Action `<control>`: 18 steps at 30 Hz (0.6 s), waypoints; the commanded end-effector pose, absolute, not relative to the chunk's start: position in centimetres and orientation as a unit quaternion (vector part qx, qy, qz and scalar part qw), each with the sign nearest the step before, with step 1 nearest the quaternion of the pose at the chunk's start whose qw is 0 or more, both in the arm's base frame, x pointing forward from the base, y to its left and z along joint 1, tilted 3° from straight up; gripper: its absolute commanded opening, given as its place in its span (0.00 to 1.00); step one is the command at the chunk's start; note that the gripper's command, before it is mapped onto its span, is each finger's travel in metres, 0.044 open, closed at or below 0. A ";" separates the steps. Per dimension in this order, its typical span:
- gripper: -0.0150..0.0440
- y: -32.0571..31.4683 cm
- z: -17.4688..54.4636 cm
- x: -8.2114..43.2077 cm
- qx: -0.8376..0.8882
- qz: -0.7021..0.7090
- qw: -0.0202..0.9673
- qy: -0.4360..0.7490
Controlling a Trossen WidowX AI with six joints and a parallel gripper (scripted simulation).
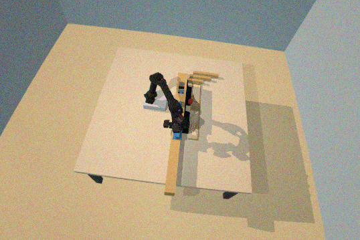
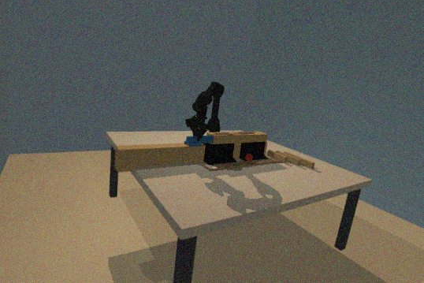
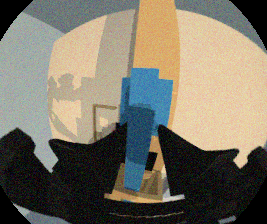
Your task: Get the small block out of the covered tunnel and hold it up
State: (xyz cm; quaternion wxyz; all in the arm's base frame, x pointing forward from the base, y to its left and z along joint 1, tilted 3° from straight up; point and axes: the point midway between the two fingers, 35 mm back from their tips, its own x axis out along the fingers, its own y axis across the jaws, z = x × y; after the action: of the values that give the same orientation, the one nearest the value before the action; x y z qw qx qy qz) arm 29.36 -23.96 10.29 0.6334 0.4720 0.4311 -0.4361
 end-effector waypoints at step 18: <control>0.25 -22.2 10.2 29.2 0.473 -0.435 0.632 0.433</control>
State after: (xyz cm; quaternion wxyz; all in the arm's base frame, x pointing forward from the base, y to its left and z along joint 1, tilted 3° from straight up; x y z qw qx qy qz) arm 29.28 -23.85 10.49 0.6358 0.4695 0.4237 -0.4425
